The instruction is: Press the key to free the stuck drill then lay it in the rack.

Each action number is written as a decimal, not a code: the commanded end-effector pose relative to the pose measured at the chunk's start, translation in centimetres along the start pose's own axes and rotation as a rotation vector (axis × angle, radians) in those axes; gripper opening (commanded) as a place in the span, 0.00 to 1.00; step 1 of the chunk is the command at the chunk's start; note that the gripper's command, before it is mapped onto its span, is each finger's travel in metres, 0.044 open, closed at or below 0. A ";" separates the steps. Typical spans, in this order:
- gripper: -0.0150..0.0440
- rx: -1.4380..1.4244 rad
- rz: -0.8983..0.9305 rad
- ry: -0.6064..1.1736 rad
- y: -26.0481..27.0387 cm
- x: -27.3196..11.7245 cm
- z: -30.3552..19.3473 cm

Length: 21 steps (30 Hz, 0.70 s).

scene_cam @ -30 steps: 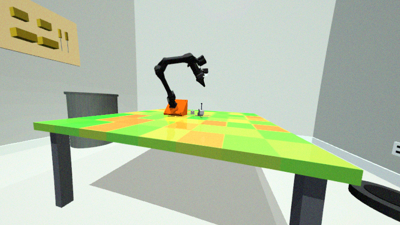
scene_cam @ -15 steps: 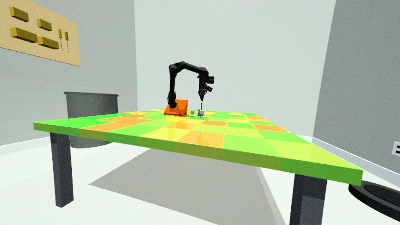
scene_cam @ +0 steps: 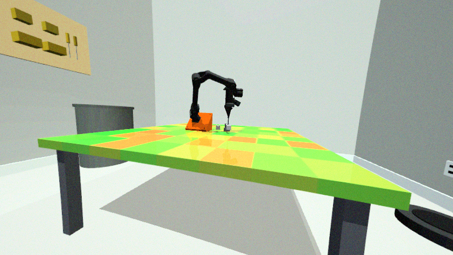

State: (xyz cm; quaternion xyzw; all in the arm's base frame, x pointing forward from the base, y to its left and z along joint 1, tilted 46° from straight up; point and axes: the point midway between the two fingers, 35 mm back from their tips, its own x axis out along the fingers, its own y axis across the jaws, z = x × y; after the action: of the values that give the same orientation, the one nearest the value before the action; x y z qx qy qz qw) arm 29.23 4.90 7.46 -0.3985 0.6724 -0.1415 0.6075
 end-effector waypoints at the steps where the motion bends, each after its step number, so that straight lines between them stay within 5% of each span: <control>1: 0.25 -0.006 -0.006 0.004 0.0 0.4 -0.2; 21: 0.25 -0.006 -0.006 0.004 -0.1 1.0 0.1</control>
State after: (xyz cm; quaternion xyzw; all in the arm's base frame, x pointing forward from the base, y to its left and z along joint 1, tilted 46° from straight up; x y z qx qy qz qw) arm 29.58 4.97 7.20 -0.3998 0.6676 -0.1372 0.6129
